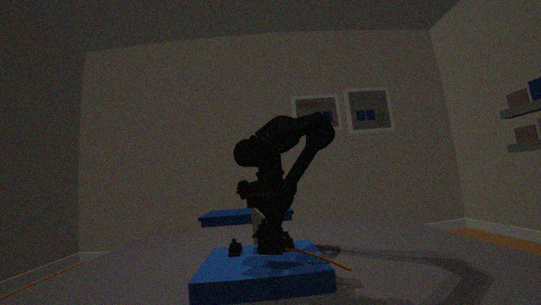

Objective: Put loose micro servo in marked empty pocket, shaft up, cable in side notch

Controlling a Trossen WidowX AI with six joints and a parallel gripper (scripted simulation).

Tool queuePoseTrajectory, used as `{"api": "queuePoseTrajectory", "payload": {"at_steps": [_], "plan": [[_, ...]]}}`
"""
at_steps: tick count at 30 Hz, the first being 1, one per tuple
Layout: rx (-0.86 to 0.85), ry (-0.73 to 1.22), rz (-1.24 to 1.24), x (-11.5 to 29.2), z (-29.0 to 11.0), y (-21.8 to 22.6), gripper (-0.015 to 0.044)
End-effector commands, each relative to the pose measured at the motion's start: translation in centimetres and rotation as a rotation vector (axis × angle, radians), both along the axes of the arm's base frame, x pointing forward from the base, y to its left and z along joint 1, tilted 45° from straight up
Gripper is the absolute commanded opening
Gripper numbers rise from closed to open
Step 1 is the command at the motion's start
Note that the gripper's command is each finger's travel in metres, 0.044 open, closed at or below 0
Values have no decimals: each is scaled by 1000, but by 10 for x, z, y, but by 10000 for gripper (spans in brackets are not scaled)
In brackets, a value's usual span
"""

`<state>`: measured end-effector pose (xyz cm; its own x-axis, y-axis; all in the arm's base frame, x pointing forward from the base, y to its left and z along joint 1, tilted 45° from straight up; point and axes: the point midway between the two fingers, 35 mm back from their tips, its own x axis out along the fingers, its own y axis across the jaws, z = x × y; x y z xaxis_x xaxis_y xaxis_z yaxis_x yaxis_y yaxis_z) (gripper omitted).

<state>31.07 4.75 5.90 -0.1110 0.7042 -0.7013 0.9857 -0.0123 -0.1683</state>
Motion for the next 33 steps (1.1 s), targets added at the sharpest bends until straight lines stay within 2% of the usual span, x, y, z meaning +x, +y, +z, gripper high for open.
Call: {"api": "queuePoseTrajectory", "payload": {"at_steps": [1,17,27,33], "plan": [[-6,-10,1,0,5,-3,0],[-6,-9,1,-17,6,-5,0],[-8,-10,1,-9,-23,-34,0],[-1,-50,41,-9,-24,-34,0]]}}
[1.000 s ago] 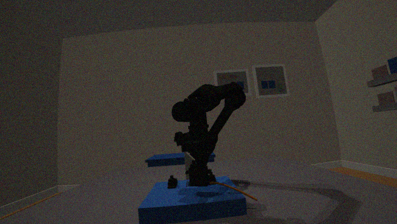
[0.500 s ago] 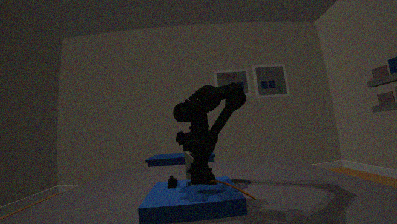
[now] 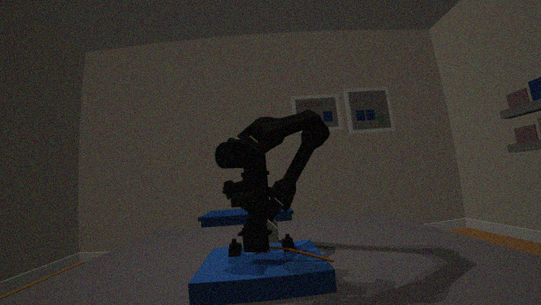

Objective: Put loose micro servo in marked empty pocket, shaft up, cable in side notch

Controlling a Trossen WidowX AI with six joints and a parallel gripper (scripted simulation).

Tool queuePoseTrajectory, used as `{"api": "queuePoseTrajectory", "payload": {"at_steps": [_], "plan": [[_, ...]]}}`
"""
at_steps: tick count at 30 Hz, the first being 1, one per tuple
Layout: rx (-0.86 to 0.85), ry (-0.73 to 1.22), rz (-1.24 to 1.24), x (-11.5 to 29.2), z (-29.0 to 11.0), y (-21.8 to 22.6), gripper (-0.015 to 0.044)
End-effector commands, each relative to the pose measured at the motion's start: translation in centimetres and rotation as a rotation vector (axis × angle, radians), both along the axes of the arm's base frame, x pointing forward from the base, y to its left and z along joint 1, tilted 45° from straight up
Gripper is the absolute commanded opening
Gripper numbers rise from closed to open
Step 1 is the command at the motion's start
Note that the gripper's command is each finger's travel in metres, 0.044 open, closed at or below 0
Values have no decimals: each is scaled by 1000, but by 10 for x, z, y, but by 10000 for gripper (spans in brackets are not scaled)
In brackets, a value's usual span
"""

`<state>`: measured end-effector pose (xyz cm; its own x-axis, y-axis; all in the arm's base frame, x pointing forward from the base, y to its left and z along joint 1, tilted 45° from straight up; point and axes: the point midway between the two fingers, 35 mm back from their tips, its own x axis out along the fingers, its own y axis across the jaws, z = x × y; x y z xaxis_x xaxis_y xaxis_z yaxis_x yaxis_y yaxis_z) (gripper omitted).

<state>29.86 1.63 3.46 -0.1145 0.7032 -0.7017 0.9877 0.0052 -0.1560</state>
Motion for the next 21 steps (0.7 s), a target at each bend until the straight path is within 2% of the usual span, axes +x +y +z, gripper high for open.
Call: {"api": "queuePoseTrajectory", "payload": {"at_steps": [1,21], "plan": [[0,-57,43,3,0,-3,0],[75,-537,526,3,0,-3,0]]}}
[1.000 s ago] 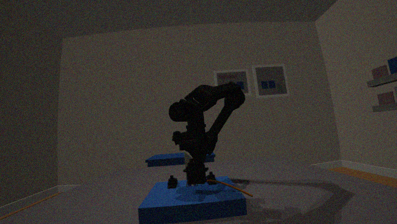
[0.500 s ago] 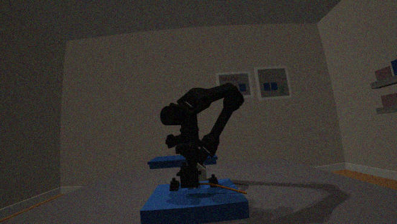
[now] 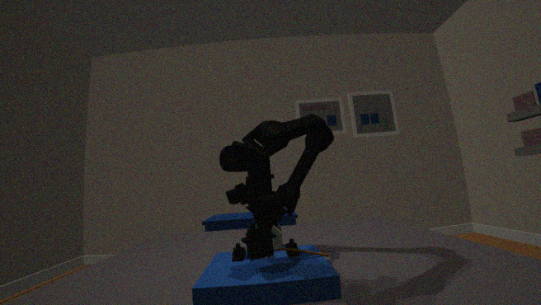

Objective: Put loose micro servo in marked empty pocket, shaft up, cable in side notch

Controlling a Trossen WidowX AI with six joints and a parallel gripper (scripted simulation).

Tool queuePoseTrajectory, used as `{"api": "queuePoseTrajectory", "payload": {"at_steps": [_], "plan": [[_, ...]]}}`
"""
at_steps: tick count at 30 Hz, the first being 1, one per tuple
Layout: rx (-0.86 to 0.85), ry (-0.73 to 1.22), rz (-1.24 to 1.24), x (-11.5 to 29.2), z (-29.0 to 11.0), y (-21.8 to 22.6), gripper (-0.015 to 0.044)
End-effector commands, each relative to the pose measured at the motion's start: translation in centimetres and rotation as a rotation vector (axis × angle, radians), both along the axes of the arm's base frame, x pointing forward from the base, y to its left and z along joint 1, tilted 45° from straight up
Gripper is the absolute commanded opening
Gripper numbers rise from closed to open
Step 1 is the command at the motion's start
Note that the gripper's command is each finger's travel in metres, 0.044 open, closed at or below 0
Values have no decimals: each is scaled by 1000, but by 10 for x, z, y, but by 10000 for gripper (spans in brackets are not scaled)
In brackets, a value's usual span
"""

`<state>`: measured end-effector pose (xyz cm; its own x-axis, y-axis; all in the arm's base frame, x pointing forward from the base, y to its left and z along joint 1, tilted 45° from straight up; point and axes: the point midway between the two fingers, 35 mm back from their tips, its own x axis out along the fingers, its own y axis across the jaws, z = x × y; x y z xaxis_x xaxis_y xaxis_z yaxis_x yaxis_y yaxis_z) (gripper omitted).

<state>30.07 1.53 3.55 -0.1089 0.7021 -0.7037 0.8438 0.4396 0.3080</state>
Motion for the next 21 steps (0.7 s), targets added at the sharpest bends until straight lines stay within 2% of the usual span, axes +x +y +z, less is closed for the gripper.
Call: {"api": "queuePoseTrajectory", "payload": {"at_steps": [1,21], "plan": [[8,-91,86,1,-1,-2,0],[82,-572,571,1,-1,-2,0]]}}
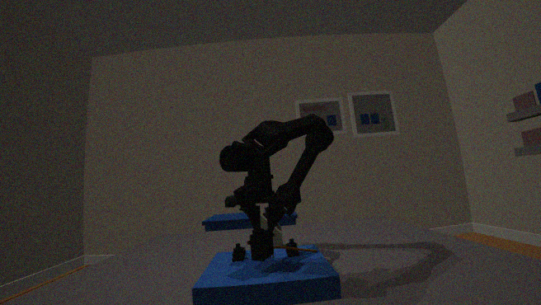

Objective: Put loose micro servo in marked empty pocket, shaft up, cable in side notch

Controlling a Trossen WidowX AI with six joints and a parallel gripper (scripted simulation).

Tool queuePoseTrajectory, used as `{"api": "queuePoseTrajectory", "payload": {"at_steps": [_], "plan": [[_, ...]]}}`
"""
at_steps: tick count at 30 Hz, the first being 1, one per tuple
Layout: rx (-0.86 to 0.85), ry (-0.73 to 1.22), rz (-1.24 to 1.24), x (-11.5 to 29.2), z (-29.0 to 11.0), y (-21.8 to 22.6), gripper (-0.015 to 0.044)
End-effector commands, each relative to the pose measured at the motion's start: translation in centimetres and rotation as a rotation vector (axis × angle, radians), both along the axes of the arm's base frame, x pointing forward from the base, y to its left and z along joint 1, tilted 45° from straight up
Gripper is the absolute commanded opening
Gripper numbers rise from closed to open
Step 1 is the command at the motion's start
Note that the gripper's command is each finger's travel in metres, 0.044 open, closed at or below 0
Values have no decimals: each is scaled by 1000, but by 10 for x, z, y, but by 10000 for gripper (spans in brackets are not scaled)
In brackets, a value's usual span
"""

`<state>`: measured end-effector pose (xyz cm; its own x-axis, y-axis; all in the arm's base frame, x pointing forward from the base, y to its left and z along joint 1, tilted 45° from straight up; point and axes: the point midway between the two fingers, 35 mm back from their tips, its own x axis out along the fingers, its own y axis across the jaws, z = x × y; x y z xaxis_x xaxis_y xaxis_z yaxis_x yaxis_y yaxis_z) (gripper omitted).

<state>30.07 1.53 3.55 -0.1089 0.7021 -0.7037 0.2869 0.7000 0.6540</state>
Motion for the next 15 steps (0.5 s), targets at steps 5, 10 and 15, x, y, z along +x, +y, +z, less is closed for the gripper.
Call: {"api": "queuePoseTrajectory", "payload": {"at_steps": [5,10,15], "plan": [[23,-188,183,1,-1,-2,0],[41,-308,305,1,-1,-2,0],[47,-344,340,1,-1,-2,0]]}}
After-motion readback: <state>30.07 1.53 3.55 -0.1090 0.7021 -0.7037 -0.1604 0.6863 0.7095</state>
